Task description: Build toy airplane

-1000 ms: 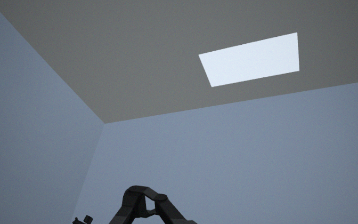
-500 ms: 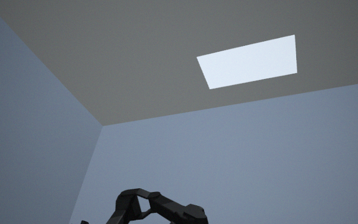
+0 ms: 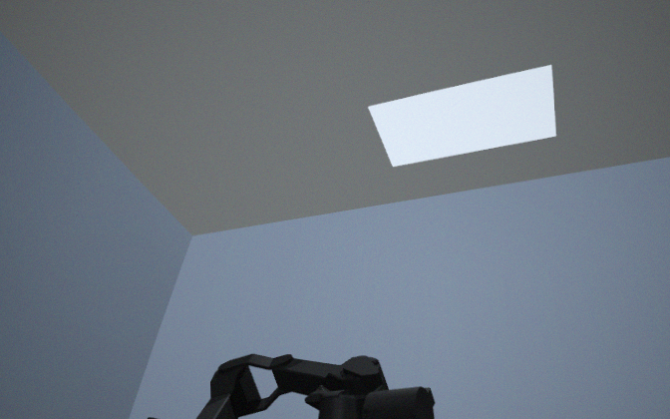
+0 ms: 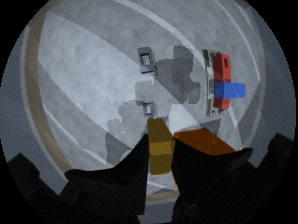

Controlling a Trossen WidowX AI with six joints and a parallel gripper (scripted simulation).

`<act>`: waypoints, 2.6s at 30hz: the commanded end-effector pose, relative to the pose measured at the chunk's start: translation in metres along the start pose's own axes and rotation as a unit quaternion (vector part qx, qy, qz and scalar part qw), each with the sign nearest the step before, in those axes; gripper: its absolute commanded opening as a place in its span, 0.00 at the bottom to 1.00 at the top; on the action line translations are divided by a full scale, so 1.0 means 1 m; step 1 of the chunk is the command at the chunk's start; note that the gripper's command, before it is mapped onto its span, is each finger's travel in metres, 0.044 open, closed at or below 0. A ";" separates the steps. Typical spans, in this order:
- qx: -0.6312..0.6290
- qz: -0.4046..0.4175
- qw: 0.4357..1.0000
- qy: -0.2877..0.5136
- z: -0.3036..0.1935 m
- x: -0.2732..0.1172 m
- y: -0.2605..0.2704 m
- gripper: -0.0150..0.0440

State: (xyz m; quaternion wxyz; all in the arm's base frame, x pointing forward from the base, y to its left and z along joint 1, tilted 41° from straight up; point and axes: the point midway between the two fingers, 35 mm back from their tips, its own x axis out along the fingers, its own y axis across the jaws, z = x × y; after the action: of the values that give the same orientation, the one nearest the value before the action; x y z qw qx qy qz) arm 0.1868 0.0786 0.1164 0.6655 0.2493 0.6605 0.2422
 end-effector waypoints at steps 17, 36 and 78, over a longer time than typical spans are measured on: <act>0.007 -0.003 1.000 -0.010 0.043 -0.004 -0.028 0.25; 0.006 -0.006 1.000 -0.013 0.080 -0.003 -0.065 0.25; -0.020 -0.008 1.000 -0.008 0.139 0.019 -0.171 0.25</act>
State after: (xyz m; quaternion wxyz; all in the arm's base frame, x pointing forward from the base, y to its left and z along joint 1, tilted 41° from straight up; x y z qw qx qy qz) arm 0.3218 -0.0355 -0.0002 0.6771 0.2366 0.6519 0.2461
